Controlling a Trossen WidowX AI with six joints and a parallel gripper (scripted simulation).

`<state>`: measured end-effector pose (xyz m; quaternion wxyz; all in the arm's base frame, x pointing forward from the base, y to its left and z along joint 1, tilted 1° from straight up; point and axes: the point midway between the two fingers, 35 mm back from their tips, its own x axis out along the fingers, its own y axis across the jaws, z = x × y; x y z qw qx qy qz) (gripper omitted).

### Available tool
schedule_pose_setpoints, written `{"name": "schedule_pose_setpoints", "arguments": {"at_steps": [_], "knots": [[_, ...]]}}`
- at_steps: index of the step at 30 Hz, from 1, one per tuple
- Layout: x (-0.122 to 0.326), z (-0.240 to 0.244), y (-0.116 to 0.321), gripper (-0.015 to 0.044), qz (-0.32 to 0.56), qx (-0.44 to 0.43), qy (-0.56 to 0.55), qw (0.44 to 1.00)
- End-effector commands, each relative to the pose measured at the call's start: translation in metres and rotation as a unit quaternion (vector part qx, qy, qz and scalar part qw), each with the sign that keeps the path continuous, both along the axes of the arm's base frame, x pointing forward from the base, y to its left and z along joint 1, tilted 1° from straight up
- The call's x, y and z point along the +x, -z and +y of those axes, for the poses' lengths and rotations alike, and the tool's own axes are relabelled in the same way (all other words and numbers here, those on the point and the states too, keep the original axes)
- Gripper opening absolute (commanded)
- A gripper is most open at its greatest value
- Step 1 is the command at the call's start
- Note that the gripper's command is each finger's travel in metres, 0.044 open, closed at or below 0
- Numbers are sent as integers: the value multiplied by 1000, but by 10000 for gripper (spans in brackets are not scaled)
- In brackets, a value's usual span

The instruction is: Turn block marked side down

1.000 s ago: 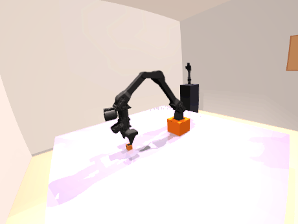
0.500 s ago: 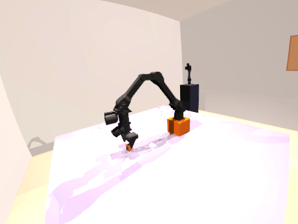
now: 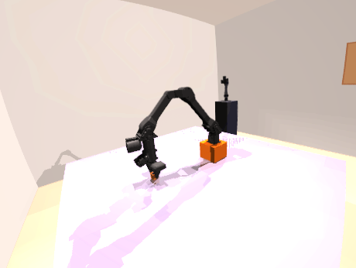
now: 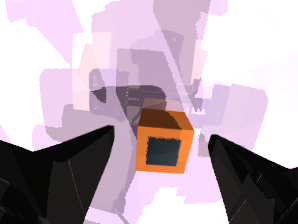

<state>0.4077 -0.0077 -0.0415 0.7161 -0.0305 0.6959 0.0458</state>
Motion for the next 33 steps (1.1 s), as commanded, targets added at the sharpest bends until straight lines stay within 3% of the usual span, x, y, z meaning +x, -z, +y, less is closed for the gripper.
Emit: {"name": "schedule_pose_setpoints", "arguments": {"at_steps": [1,5,21,26,33], "knots": [[-1,0,2,230,1,-2,0,1000],[-1,0,2,125,1,-2,0,1000],[-1,0,0,0,1,-2,0,1000],[-2,-1,-27,0,1,-2,0,1000],[0,-1,-26,0,-17,1,1,1000]]}}
